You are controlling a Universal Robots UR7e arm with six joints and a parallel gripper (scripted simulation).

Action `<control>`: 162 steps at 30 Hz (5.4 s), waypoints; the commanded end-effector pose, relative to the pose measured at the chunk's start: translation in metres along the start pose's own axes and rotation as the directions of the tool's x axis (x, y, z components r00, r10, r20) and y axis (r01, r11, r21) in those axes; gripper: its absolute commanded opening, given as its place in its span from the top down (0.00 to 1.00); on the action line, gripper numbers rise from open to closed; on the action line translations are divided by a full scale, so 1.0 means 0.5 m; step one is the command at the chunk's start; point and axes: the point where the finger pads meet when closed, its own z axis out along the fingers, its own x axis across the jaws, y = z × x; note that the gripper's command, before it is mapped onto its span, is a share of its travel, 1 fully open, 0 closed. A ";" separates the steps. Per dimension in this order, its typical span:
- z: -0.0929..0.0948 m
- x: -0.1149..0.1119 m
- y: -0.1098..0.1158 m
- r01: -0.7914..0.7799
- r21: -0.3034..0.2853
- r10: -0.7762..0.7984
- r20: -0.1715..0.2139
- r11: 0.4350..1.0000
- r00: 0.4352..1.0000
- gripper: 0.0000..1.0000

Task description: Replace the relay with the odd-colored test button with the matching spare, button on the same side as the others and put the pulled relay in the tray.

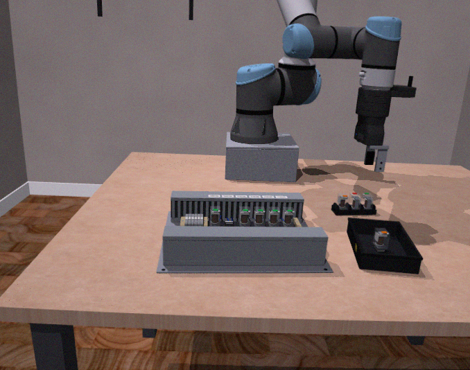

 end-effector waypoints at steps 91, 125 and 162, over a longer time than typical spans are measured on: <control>-0.004 0.000 0.007 -0.848 0.001 0.848 0.000 0.530 0.530 0.00; -0.004 0.000 0.007 -0.993 0.001 0.993 0.001 0.114 0.114 0.00; -0.004 0.000 0.007 -0.937 0.001 0.937 0.002 -0.349 -0.349 0.00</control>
